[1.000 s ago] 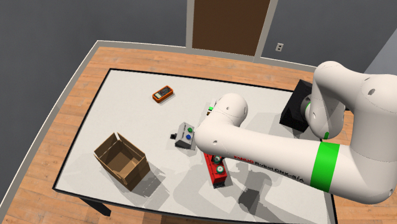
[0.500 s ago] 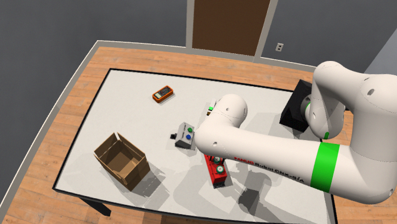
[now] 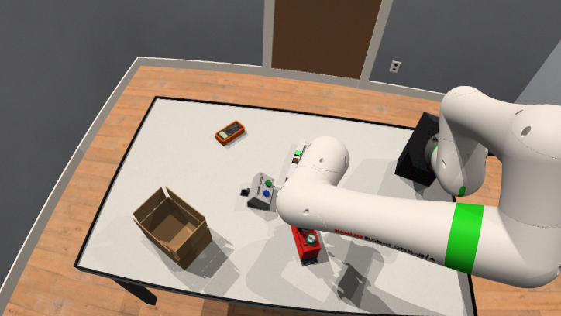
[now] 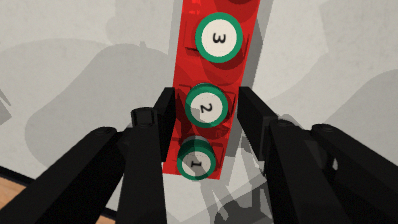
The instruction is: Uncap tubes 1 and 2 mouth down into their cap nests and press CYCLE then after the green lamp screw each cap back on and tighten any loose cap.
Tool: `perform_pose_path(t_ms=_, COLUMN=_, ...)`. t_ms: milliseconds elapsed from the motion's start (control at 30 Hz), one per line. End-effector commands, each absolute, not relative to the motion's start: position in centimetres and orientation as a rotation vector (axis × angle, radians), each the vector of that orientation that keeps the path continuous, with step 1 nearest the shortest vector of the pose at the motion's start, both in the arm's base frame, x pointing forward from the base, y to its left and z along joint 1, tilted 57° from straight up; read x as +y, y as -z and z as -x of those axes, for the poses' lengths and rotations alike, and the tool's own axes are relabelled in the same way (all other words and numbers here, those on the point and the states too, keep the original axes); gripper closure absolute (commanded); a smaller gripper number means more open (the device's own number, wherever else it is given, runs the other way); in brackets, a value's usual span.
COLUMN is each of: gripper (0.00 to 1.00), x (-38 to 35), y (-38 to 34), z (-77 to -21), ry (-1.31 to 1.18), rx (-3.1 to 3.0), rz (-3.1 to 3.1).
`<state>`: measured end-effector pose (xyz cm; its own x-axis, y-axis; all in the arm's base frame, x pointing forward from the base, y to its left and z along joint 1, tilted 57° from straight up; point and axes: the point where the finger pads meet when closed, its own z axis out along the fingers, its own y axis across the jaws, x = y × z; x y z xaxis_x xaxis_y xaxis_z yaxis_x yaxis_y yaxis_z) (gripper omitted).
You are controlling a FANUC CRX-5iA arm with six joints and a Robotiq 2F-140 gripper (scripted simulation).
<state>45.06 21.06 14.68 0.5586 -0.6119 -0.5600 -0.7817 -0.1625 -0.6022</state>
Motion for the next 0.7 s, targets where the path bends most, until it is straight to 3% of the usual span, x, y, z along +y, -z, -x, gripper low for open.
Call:
perform_pose_path(t_ms=0, gripper=0.59, x=20.99, y=-14.7, z=-45.09, ry=-0.079, rx=0.848, rz=1.969)
perform_pose_path(t_ms=300, gripper=0.59, x=20.98, y=-14.7, z=-45.1, ry=-0.033, rx=0.767, rz=1.998)
perform_pose_path(t_ms=333, gripper=0.7, x=20.98, y=-14.7, z=-45.1, ry=-0.033, rx=0.767, rz=1.998)
perform_pose_path(t_ms=667, gripper=0.7, x=20.98, y=-14.7, z=-45.1, ry=-0.033, rx=0.767, rz=1.998)
